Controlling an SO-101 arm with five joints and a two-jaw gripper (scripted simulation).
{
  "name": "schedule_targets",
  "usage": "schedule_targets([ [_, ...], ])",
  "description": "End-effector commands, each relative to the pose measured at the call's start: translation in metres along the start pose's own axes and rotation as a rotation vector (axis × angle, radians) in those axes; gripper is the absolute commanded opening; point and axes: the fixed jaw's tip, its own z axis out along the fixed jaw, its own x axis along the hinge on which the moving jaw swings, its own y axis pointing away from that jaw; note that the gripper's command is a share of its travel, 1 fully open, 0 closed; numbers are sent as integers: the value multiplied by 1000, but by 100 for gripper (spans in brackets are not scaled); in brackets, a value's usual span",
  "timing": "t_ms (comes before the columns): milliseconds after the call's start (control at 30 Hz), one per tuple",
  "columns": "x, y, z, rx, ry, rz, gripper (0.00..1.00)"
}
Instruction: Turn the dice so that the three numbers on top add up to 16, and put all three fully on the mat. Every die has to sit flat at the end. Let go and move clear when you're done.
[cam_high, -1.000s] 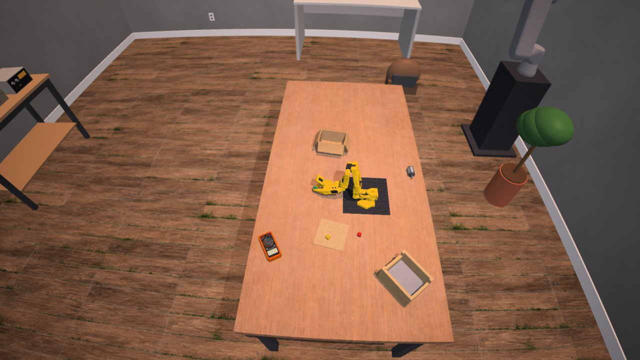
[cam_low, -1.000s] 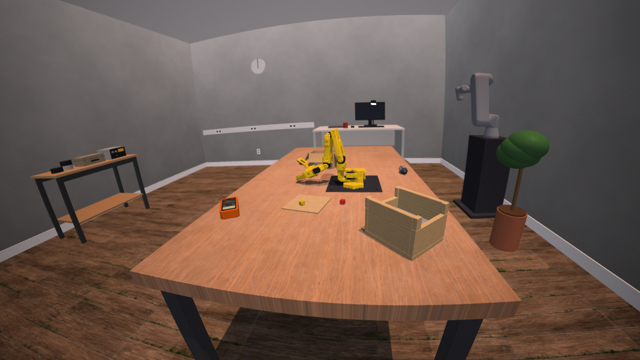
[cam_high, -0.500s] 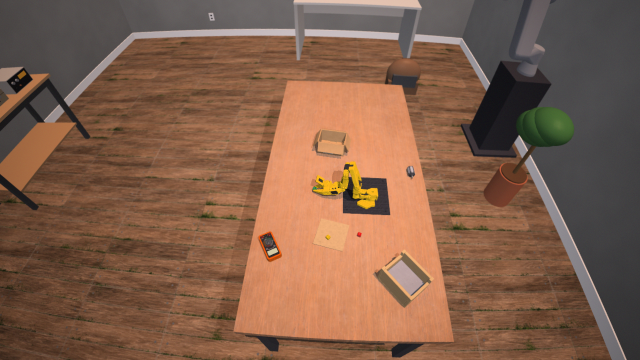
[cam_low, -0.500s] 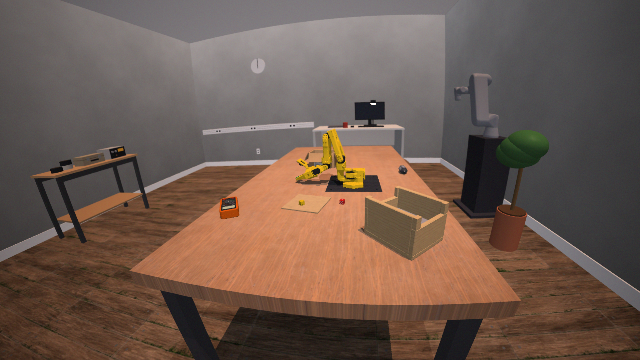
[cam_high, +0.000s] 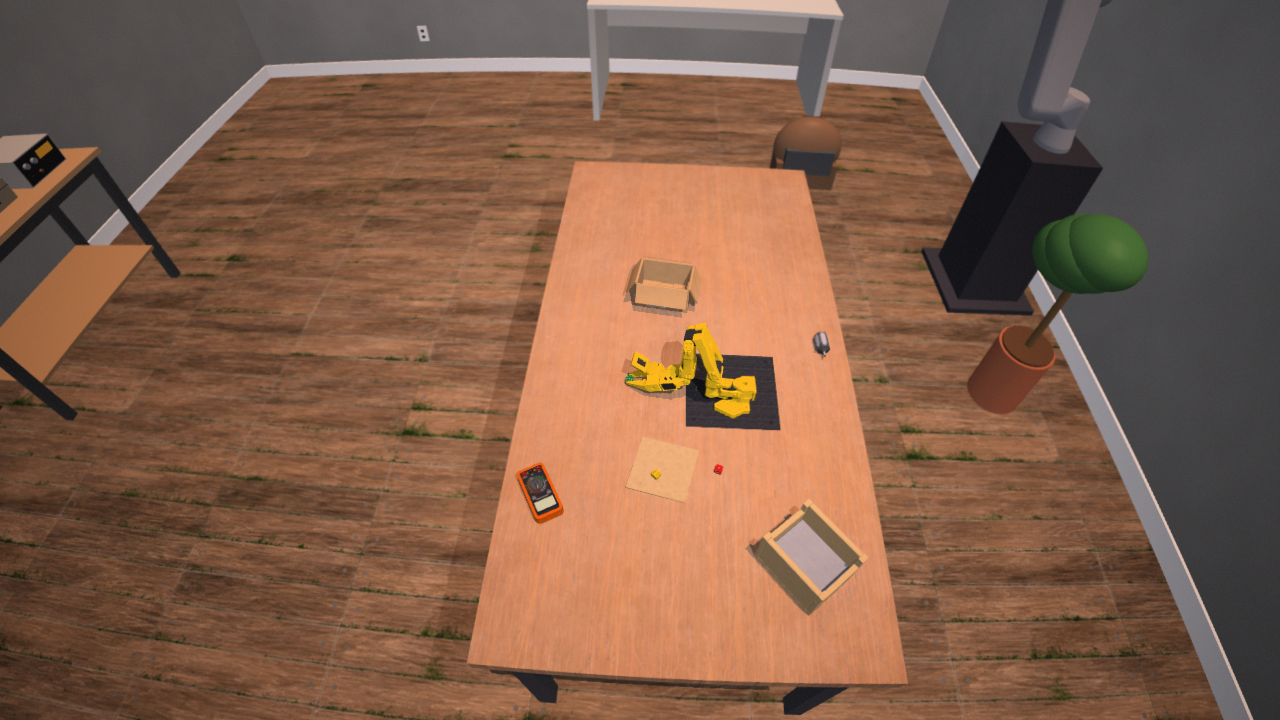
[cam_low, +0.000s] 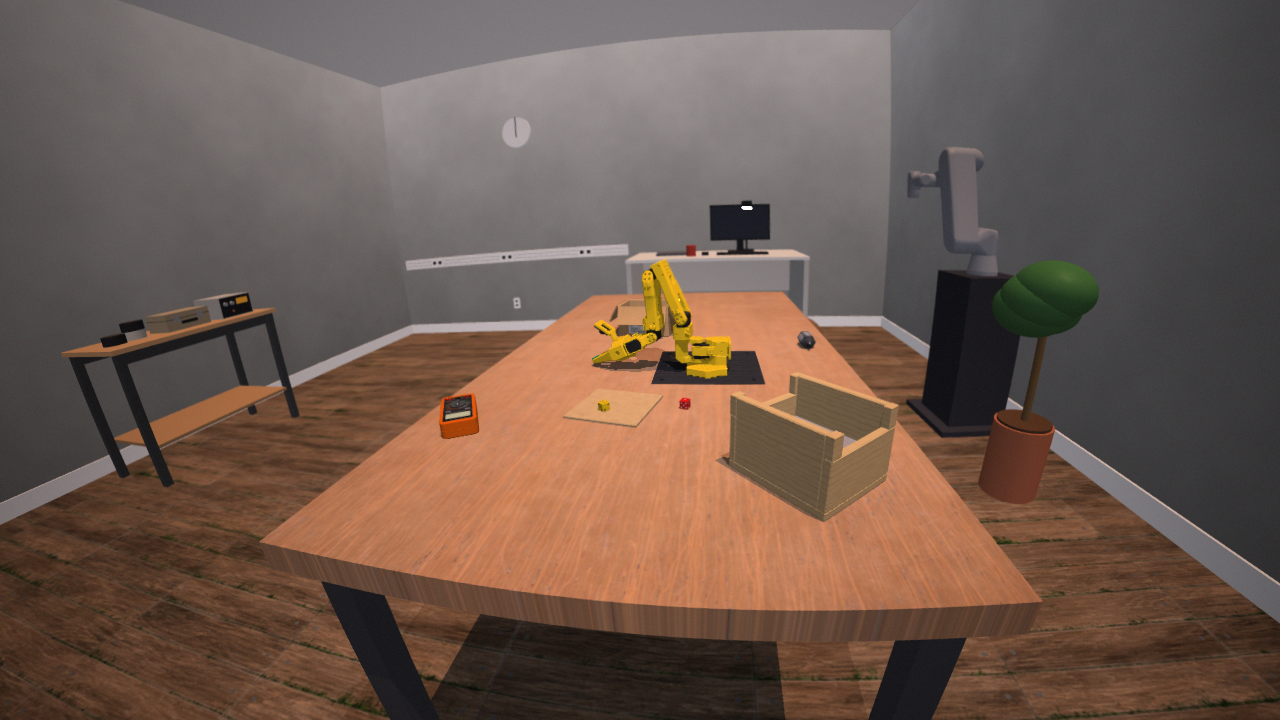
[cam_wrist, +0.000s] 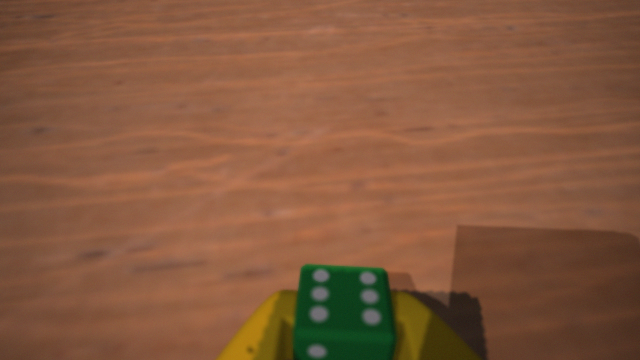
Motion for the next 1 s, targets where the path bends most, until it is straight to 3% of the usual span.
schedule_targets([
  [0,0,-2,1,6,-4,11,0],
  [967,5,-2,2,6,-4,11,0],
])
